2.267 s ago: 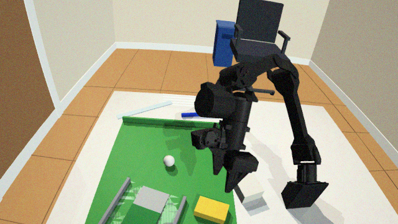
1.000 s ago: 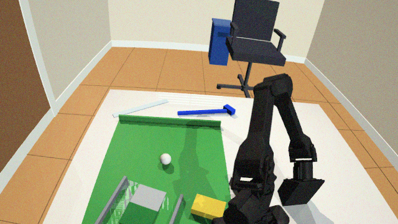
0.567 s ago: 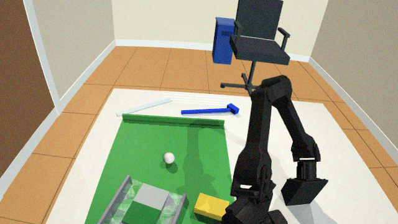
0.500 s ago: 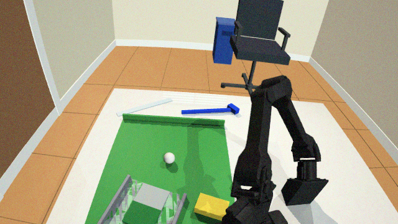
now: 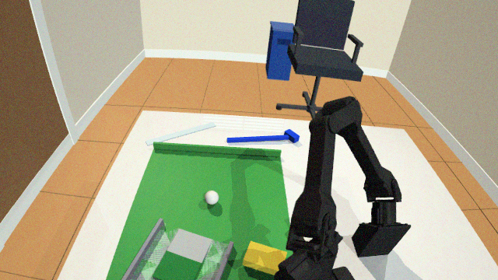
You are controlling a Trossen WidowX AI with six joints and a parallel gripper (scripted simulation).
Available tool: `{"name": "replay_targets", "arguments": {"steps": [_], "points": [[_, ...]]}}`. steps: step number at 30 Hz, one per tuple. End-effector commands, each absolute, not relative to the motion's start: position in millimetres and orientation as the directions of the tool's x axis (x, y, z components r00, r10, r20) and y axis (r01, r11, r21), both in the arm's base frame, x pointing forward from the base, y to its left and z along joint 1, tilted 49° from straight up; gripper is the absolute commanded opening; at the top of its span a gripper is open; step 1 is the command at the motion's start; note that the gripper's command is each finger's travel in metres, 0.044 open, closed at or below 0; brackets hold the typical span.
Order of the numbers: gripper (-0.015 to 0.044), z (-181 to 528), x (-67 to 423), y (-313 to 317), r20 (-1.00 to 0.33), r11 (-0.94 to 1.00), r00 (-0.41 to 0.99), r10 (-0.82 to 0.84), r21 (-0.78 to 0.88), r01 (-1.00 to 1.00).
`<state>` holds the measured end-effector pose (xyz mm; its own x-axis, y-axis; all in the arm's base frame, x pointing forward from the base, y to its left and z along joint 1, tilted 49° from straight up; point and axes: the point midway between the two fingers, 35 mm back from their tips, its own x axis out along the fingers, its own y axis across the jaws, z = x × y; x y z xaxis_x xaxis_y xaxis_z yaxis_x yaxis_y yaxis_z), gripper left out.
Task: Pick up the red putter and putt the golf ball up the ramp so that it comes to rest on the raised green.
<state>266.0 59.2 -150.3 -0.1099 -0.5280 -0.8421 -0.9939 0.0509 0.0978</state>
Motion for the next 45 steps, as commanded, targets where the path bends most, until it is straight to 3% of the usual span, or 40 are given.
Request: {"name": "replay_targets", "arguments": {"steps": [1, 8, 23, 30, 45], "points": [[0.044, -155.6, 261.3, 51.6, -0.836, 0.048, -0.117, -0.536, 0.108, -0.993], [0.044, -156.3, 261.2, 50.8, -0.836, 0.048, -0.117, -0.536, 0.108, -0.993], [0.0046, -155.3, 263.5, 53.3, -0.84, 0.052, -0.115, -0.531, 0.103, -0.993], [0.0, -155.3, 263.5, 53.3, -0.84, 0.052, -0.115, -0.531, 0.103, -0.993], [0.0, -96.5, 274.5, 120.6, -0.842, 0.052, -0.116, -0.526, 0.105, -0.993]]}}
